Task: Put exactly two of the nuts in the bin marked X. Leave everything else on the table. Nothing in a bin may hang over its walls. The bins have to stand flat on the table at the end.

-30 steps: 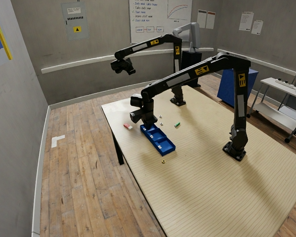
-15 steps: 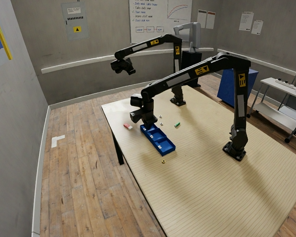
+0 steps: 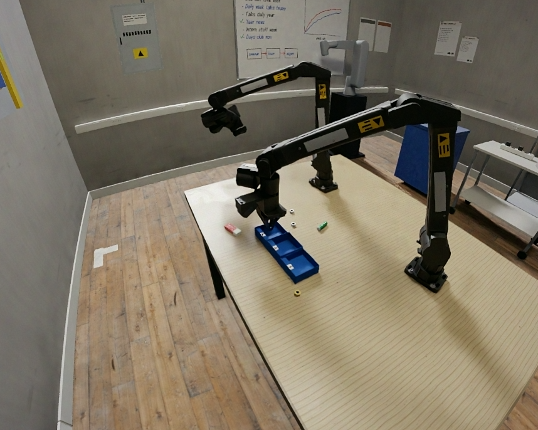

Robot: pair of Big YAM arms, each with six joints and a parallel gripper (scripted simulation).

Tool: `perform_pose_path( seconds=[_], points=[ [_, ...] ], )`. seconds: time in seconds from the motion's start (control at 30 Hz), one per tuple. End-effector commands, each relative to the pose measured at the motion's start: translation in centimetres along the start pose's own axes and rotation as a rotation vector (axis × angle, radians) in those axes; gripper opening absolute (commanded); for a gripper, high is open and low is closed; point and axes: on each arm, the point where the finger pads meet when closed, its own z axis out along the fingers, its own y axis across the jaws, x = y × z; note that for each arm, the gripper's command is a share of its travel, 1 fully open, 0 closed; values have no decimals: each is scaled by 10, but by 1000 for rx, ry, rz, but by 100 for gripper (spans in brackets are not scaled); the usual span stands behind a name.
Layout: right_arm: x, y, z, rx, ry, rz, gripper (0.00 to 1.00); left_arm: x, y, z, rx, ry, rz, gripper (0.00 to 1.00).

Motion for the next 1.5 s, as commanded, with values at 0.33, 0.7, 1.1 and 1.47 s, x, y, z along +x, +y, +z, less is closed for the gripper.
perform_pose_path(
  seconds=[0.33, 0.7, 1.1, 1.47],
  points=[
    [3, -5, 3, -4, 3, 15, 100, -7, -19, -57, 50, -41, 7, 9],
    [3, -5, 3, -4, 3, 15, 100, -5, -9, -45, 21, -18, 1, 9],
    [3, -5, 3, -4, 3, 15, 100, -3, 51, -45, 21, -22, 1, 9],
    [3, -5, 3, -4, 3, 15, 100, 0, 87, -43, 14, -16, 1, 9]
  ],
)
